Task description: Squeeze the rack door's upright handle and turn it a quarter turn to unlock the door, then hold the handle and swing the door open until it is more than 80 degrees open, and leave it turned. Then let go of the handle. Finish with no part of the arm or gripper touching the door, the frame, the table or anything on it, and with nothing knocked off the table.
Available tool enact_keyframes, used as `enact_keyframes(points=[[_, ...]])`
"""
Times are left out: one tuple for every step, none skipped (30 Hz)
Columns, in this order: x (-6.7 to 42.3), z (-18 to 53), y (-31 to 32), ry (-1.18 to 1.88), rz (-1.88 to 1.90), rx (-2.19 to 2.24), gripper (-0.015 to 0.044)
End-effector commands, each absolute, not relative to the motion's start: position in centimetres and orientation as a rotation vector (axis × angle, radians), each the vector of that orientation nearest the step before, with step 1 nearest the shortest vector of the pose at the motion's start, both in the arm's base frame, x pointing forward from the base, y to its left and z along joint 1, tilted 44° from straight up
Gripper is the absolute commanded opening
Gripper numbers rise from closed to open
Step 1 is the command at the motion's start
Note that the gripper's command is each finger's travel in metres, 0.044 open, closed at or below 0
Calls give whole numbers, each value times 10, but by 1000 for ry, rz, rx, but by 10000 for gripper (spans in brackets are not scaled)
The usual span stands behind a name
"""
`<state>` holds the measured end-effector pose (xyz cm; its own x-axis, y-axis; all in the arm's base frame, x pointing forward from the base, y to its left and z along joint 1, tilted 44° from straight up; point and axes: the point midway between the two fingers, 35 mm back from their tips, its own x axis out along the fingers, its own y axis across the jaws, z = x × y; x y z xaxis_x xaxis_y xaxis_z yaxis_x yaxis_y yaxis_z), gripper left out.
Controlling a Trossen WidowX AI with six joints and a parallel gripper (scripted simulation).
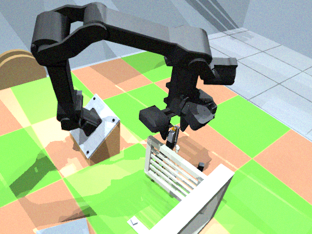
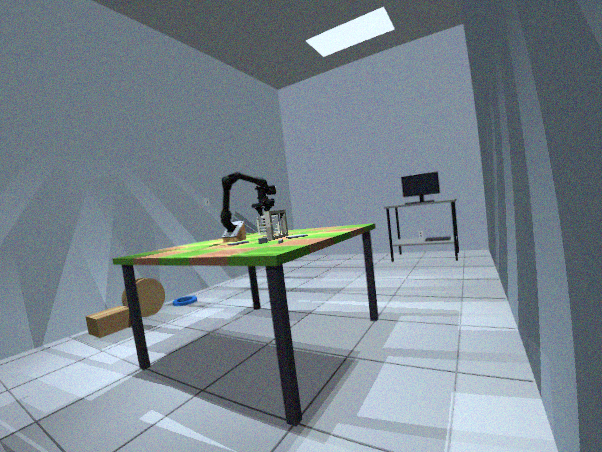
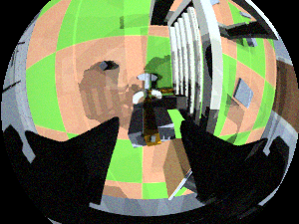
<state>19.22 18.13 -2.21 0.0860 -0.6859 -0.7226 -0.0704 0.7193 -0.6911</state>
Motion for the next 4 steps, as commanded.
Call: enact_keyframes(points=[[192, -18, 187, 1431, -512, -656, 282], [192, -17, 188, 1431, -512, -656, 282], [192, -16, 189, 1431, -512, -656, 282], [192, -15, 190, 1431, -512, -656, 282]])
